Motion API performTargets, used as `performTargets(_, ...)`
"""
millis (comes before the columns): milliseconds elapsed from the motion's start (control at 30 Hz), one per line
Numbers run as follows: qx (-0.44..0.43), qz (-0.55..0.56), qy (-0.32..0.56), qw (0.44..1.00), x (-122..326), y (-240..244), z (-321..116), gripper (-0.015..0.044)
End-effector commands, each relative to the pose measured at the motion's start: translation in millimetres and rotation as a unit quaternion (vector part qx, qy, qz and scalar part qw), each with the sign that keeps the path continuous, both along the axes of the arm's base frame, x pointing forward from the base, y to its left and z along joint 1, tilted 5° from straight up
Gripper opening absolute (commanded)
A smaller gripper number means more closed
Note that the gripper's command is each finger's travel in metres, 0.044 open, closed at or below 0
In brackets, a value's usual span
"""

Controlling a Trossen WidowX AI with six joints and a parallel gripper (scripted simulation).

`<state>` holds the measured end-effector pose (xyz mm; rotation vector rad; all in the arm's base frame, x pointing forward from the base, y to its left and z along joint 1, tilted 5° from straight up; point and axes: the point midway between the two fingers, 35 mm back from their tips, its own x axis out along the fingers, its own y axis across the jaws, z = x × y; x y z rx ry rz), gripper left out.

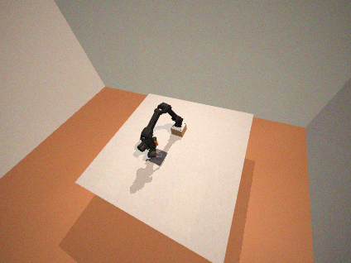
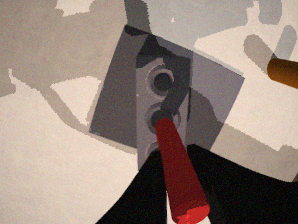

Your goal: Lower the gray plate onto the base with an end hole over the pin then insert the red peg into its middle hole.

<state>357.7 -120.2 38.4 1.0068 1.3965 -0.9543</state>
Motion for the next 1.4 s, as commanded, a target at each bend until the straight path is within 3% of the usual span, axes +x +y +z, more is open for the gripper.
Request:
performTargets(0,0.000,0.000,0.000,1.000,-0.1,-0.1,-1.5,0.0000)
performTargets(1367,0.000,0.000,-0.001,1.000,-0.4,0.7,-17.5,0.0000)
